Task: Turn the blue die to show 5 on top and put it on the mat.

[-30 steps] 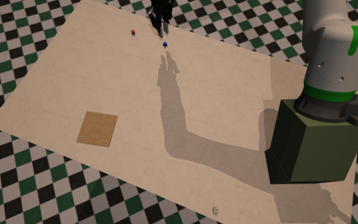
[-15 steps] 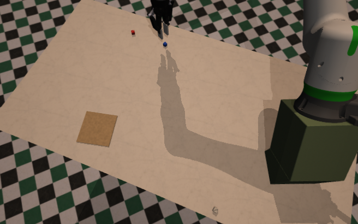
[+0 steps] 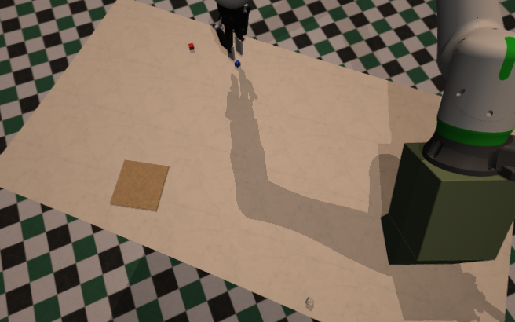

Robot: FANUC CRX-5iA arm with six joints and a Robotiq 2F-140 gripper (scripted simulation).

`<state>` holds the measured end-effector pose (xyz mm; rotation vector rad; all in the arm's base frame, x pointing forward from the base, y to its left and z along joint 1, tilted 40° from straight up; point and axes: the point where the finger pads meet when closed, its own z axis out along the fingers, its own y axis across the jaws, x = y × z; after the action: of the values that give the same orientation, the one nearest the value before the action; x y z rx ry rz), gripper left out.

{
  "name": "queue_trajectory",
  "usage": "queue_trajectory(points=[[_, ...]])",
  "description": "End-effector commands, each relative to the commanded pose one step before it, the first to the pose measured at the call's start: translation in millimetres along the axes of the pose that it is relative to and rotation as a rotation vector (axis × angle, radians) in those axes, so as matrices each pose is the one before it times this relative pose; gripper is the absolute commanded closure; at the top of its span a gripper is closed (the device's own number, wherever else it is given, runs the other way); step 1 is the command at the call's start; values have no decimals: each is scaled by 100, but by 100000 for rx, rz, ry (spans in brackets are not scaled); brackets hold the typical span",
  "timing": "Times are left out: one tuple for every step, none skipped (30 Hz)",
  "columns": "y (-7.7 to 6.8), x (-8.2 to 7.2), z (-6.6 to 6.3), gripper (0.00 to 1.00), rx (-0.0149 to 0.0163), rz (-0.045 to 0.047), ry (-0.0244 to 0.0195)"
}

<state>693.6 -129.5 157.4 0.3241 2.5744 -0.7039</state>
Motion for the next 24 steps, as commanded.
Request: queue_trajectory(points=[[18,-17,369,73,-17,0,-51],[1,2,155,73,1,0,0],[1,2,151,73,0,0,0],[1,2,147,73,-1,0,0],[1,2,141,73,0,0,0],[1,2,135,73,0,0,0],[1,2,129,73,0,0,0],[1,2,123,73,-1,0,0],[1,1,115,73,1,0,0],[1,1,108,73,0,0,0],[1,1,100,73,0,0,0],[0,0,0,73,0,0,0],[0,0,0,73,0,0,0],[1,2,93,73,0,0,0],[1,1,84,73,0,0,0],[1,1,76,73,0,0,0],[1,1,68,73,0,0,0],[1,1,60,73,0,0,0],[0,1,52,73,0,0,0],[0,1,44,73,0,0,0],[0,1,37,73,0,0,0],[0,1,30,73,0,0,0],[0,0,23,73,0,0,0],[0,0,17,73,0,0,0]])
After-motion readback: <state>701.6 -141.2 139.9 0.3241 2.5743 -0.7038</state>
